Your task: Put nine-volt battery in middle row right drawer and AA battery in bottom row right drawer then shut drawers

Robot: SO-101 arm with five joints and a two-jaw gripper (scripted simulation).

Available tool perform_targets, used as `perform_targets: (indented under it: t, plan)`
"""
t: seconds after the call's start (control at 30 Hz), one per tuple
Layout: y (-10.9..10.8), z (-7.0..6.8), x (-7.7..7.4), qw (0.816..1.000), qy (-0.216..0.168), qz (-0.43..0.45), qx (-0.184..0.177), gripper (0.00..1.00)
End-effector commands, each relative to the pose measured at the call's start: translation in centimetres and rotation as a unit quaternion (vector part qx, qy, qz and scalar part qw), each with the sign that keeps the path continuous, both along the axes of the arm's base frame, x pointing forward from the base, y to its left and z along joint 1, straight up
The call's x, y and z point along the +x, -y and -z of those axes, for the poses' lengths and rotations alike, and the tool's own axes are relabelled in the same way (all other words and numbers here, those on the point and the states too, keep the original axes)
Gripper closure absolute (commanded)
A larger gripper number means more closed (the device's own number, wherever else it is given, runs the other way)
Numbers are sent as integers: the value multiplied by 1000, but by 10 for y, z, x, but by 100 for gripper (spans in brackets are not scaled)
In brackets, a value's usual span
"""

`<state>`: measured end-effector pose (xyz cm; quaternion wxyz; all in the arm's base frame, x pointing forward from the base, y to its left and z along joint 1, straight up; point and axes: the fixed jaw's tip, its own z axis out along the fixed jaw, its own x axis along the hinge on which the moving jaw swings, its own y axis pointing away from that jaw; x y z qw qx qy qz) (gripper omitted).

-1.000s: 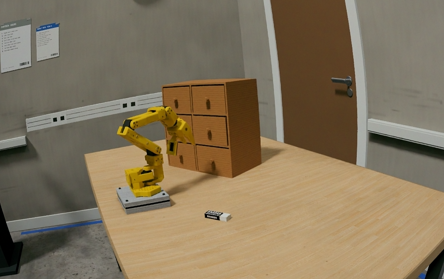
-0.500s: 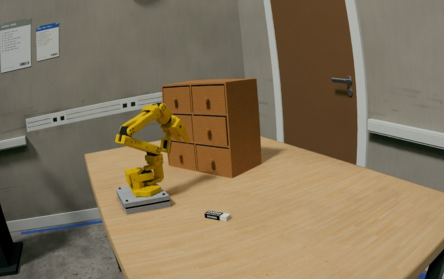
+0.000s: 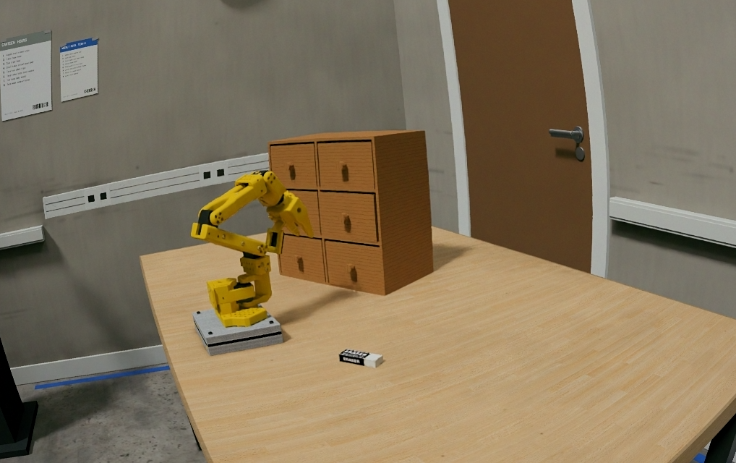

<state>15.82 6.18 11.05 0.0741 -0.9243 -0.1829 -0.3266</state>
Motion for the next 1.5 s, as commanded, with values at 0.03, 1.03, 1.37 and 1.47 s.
perform_targets:
  t: [0.03,1.03,1.37,1.47]
  plan:
    - [-2,-4,-1,1000,6,-2,6,79]
    - [1,-1,-3,955,-69,229,174,79]
    - [2,0,-4,921,-92,302,227,79]
    - [2,0,-4,906,-100,329,247,79]
